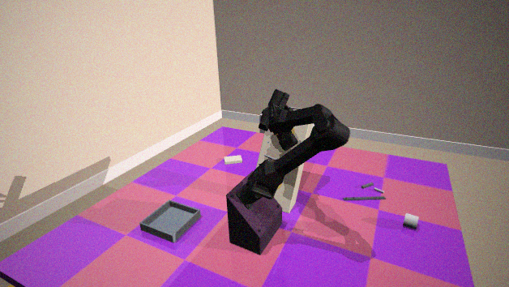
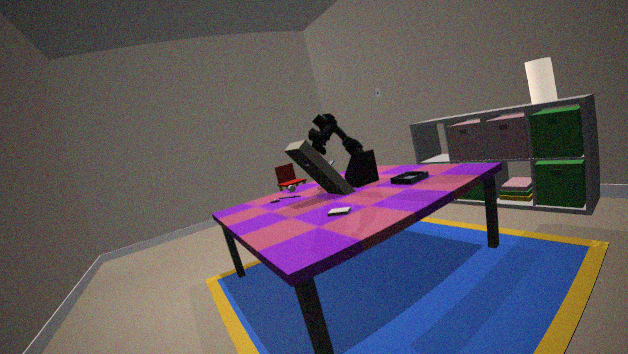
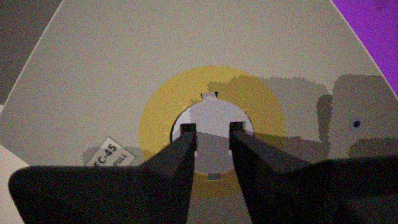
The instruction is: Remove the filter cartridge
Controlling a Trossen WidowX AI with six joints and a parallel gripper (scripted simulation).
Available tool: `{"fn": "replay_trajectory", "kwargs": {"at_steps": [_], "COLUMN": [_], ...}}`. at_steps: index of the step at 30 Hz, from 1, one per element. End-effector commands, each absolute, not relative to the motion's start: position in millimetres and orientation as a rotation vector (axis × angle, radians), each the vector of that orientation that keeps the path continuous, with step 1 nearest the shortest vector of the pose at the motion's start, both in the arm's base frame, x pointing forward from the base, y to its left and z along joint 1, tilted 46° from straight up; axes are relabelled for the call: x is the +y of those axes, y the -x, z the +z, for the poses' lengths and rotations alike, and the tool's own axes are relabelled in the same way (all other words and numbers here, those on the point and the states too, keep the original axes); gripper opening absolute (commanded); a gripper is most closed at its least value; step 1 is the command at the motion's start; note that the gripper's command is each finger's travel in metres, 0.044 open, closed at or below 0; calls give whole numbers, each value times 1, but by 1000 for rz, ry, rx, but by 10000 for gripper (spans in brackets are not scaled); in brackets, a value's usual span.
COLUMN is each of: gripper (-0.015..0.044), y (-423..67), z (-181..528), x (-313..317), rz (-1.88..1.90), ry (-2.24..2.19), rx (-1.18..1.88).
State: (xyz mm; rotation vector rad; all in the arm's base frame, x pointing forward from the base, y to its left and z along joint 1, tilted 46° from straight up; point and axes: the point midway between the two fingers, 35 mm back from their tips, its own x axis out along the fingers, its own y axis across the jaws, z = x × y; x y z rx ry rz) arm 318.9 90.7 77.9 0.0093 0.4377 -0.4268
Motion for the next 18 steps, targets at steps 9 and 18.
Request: {"fn": "replay_trajectory", "kwargs": {"at_steps": [9, 18], "gripper": [100, 100], "y": [-319, -324], "z": [77, 74], "x": [91, 89], "rz": [-422, -423], "ry": [-6, -7], "rx": [443, 442]}}
